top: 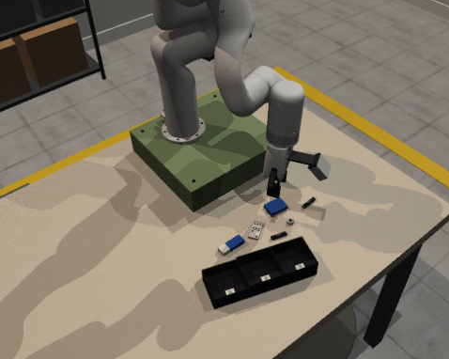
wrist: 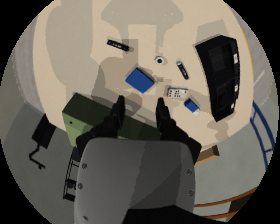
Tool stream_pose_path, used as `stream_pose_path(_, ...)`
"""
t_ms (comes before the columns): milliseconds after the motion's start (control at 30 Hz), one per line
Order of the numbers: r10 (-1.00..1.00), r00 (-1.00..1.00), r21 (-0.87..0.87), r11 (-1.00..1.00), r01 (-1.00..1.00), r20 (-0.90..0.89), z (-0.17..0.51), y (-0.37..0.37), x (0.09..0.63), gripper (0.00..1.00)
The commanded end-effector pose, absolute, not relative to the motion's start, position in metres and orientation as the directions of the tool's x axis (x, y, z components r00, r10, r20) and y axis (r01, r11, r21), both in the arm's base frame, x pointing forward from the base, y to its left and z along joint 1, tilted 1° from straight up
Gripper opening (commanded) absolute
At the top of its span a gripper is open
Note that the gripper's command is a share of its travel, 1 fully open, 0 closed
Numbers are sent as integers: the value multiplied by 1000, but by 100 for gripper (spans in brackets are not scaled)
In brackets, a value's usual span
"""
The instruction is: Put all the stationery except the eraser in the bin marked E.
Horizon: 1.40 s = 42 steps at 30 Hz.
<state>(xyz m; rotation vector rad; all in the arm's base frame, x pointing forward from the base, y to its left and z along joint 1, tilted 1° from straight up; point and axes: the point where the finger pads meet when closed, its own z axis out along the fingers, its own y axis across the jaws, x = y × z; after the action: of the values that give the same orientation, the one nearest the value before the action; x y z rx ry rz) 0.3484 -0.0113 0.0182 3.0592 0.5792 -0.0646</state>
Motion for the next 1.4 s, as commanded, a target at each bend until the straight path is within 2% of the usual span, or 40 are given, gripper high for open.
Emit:
stream_pose_path(0,480,876,16,-877,481,-36,15,-8,348,56)
stream_pose_path(467,791,611,24,-610,792,-36,15,-8,348,56)
stream_pose_path(600,825,565,24,-564,825,-36,15,-8,348,56)
stream_pose_path(633,868,496,22,-496,868,-34,15,-8,348,56)
stream_pose_path(900,950,313,10,-313,950,-13,15,-8,348,56)
stream_pose_path(1367,952,306,9,-306,952,-11,15,-8,348,56)
